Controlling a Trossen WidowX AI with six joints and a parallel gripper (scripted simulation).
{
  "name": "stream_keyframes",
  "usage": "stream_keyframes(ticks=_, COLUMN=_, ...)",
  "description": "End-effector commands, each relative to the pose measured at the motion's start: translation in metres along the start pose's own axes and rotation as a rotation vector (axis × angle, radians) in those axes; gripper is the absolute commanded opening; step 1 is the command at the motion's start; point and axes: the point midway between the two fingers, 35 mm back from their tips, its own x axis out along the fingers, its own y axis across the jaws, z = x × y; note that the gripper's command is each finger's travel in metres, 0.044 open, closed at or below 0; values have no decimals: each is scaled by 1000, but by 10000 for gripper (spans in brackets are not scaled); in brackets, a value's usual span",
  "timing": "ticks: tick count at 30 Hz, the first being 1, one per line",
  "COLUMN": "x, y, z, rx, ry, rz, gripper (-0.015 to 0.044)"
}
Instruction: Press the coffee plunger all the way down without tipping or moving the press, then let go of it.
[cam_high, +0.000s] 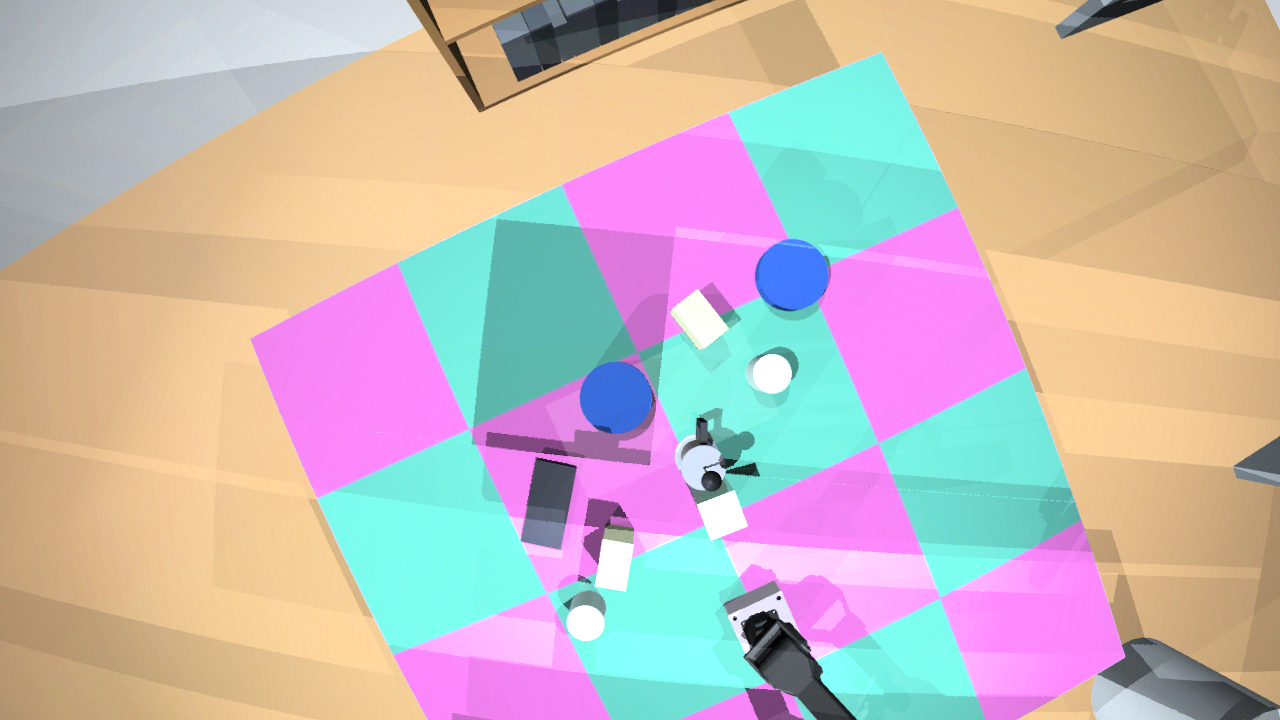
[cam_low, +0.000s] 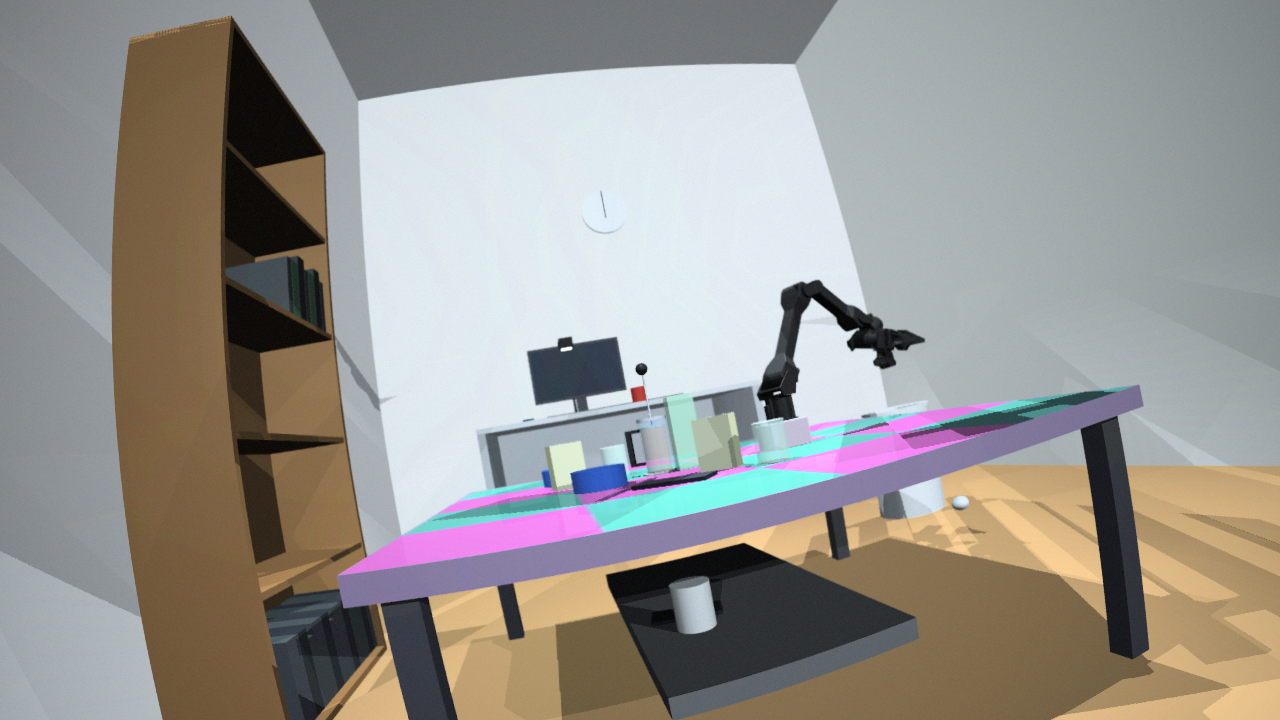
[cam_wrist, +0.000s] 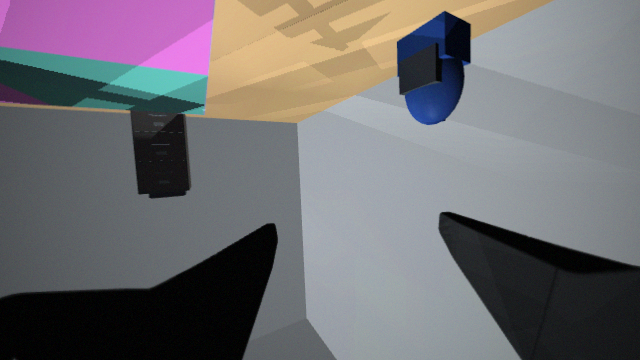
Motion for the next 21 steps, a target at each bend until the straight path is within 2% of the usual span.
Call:
stream_keyframes(ticks=1, x=-2, y=-1, z=0, rx=6, ry=-1, rz=-6, gripper=426)
stream_keyframes(ticks=8, x=-35, y=-1, z=-10, rx=81, ry=-26, rz=-91, gripper=440)
stream_keyframes(ticks=11, x=-68, y=-8, z=-5, rx=106, ry=-61, rz=-176, gripper=440)
stream_keyframes(ticks=21, x=-231, y=-4, z=12, rx=300, ry=-309, rz=-557, gripper=440)
